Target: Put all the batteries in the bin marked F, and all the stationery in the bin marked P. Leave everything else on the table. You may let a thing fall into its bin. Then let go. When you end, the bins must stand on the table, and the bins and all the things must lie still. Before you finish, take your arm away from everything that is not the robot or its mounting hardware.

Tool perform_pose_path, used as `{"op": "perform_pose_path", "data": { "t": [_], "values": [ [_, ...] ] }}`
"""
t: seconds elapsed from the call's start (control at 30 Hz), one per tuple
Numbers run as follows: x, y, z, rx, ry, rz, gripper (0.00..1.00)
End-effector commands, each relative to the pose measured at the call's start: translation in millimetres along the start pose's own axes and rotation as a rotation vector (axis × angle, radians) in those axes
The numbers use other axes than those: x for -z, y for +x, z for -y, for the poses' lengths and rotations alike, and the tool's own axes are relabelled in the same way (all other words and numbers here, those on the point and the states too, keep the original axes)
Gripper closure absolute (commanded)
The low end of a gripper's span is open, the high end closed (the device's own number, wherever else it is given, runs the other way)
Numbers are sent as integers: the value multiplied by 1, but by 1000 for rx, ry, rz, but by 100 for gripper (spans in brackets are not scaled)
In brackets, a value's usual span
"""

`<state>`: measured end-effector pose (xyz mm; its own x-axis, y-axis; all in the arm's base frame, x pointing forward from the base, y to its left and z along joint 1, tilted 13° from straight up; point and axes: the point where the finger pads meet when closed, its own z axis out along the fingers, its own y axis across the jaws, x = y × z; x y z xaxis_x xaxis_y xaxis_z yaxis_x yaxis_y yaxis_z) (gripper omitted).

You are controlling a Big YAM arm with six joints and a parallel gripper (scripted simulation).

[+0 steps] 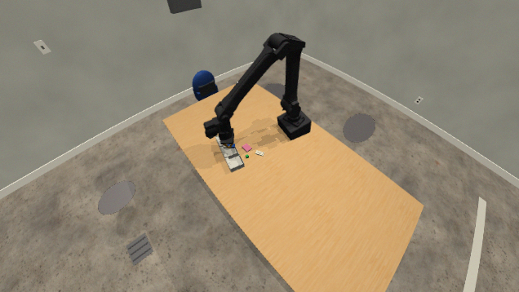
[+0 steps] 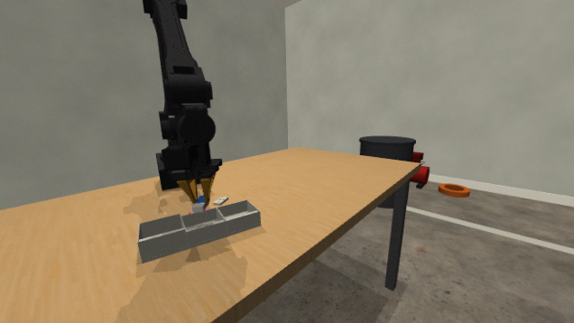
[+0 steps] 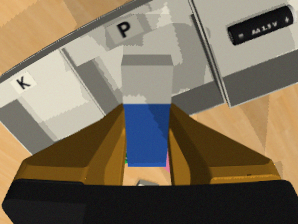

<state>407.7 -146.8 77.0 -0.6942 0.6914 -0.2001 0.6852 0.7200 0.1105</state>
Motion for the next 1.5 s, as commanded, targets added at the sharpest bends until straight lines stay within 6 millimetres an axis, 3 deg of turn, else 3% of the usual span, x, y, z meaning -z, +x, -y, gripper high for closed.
{"op": "perform_pose_path", "data": {
  "t": [0.0, 1.27, 1.47],
  "values": [
    [10, -7, -2, -157, -7, 16, 82],
    [3, -5, 0, -1084, -11, 23, 82],
    [6, -5, -2, -1137, -20, 34, 82]
  ]
}}
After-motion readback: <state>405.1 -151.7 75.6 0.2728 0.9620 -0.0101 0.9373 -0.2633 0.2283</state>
